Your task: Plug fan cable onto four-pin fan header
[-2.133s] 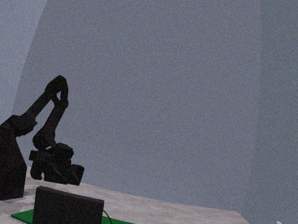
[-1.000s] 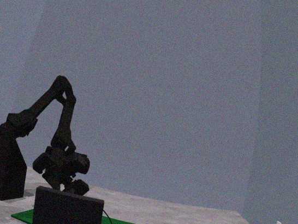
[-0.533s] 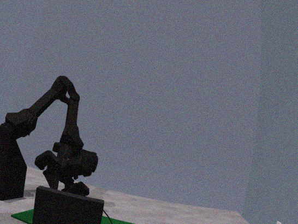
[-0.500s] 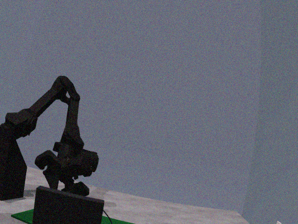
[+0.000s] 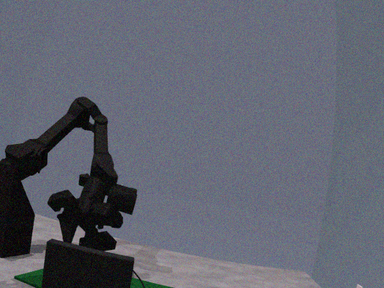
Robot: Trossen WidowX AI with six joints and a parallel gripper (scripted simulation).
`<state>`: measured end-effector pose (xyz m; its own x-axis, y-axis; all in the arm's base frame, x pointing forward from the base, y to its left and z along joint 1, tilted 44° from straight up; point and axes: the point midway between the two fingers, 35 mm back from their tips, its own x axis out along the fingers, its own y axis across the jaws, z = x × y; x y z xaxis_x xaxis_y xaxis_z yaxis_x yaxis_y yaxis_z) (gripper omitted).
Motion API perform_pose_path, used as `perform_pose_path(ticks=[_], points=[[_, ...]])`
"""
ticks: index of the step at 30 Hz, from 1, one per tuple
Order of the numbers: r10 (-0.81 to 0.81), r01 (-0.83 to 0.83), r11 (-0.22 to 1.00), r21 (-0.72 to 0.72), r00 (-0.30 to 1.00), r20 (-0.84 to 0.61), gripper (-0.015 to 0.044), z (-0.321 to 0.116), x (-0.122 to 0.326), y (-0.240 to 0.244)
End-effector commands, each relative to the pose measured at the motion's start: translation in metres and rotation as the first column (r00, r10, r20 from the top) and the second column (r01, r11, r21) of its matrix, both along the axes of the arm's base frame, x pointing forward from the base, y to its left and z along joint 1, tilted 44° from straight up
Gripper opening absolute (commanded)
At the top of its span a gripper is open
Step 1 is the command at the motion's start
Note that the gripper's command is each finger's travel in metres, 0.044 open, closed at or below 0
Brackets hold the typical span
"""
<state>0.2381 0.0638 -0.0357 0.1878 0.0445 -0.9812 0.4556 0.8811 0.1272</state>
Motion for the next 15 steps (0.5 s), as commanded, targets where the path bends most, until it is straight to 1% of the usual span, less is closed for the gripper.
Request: perform_pose_path(ticks=[1, 15], points=[[0.024, -0.023, 0.999, 0.045, 0.999, -0.037, 0.0205, 0.003, 0.001, 0.000], [0.097, -0.065, 0.971, 0.231, 0.987, -0.131, 0.0205, 0.017, 0.002, -0.004]])
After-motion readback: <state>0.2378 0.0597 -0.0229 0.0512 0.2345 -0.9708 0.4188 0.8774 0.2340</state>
